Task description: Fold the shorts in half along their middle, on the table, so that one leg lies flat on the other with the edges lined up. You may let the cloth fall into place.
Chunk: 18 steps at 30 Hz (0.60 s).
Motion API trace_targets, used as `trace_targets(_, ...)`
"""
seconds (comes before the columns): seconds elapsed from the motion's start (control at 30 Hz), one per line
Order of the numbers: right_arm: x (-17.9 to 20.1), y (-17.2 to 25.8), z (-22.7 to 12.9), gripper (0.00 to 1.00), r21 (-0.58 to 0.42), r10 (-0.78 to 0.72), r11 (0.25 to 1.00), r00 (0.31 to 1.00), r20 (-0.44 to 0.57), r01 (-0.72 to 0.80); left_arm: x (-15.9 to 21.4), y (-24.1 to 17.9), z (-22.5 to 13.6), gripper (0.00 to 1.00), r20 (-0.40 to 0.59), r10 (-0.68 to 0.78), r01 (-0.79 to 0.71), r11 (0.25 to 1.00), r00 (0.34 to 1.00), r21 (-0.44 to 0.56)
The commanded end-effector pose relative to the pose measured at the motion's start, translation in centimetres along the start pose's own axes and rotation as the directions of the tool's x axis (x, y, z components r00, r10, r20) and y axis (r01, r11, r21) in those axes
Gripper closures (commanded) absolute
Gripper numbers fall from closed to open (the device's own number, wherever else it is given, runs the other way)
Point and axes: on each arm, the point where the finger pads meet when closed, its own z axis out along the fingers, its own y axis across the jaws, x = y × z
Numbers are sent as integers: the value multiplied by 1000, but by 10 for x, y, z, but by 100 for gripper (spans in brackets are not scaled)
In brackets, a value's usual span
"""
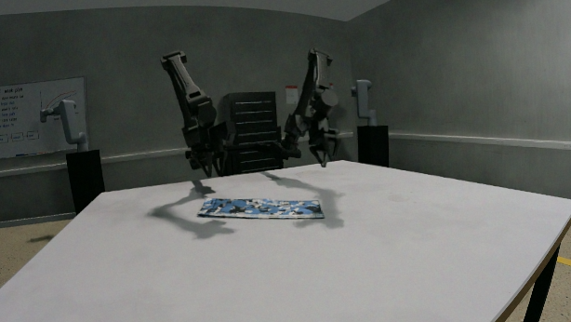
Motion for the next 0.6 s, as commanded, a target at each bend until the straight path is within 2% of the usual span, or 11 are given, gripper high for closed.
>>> trace_targets(0.0,-29,-42,-22,46,75,108,991,990,92,-115,5,36,-28,46,29,-154,156,983,988,-94)
trace_targets(0.07,-30,-31,-15,46,58,105,992,991,87,-110,1,43,-28,46,40,-177,180,978,983,-105)
trace_targets(0.1,-42,-34,-18,46,59,106,992,988,111,-114,5,42,-30,46,47,-200,204,973,979,-106)
trace_targets(0.17,-42,-51,-27,46,83,154,983,978,142,-167,18,54,-39,46,59,-268,273,953,962,-134)
trace_targets(0.2,-47,-61,-38,46,100,174,976,969,175,-193,23,85,-53,46,84,-309,319,929,947,-187)
trace_targets(0.3,-58,-74,-49,46,112,214,963,950,228,-244,34,104,-68,46,122,-391,409,885,912,-223)
trace_targets(0.57,-79,-100,-74,46,117,295,929,892,344,-352,55,124,-90,46,208,-547,584,772,811,-251)
